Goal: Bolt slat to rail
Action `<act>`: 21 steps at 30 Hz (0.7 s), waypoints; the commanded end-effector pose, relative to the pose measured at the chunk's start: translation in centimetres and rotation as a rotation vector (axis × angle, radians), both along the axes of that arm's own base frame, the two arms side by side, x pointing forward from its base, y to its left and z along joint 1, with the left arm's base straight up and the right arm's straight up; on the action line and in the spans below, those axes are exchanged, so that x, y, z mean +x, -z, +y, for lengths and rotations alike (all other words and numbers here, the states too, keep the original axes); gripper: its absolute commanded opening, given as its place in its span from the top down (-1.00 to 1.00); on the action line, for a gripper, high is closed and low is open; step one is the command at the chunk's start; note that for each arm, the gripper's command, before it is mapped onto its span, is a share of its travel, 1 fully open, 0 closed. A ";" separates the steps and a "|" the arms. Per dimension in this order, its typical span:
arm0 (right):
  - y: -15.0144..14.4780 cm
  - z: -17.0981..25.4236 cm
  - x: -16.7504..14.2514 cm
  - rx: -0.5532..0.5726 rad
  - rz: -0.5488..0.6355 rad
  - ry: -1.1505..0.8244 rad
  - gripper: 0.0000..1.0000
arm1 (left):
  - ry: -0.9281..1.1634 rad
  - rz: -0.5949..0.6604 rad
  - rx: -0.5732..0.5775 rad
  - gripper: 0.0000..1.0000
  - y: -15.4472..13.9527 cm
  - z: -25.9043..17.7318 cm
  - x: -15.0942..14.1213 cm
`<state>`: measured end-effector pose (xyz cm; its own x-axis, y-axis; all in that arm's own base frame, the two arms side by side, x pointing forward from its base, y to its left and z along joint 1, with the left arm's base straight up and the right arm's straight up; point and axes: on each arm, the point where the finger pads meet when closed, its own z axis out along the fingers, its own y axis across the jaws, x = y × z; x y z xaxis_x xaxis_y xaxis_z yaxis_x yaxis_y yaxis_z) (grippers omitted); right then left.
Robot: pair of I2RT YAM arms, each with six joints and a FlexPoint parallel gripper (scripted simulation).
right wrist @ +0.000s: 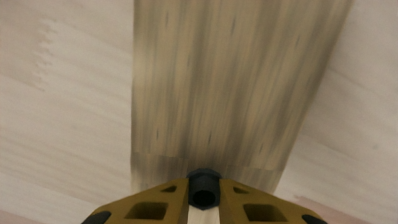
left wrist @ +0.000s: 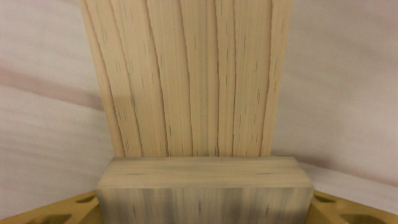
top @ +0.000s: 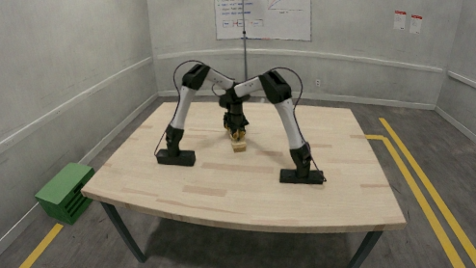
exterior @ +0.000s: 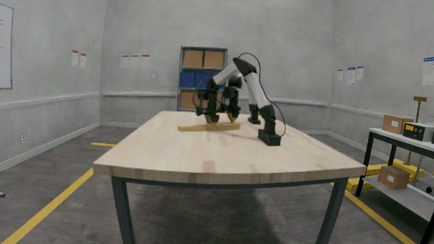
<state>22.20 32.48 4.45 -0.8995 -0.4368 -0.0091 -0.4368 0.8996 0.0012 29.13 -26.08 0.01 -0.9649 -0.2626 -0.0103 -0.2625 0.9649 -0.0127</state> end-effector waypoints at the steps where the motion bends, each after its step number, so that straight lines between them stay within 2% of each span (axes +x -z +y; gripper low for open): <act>1: -0.4 0.4 0.4 0.013 -0.004 0.224 0.73 | 0.001 -0.014 -0.012 -0.35 -0.5 -0.3 0.2; 8: -0.4 0.4 0.4 0.014 0.000 0.503 0.73 | 0.001 -0.014 -0.012 -0.35 -0.5 -0.3 0.2; 10: -0.4 0.4 0.4 0.014 0.000 0.503 0.73 | 0.001 -0.014 -0.012 -0.35 -0.5 -0.3 0.2; 21: -0.4 0.4 0.4 0.014 0.006 0.942 0.73 | 0.001 -0.014 -0.012 -0.35 -0.5 -0.3 0.2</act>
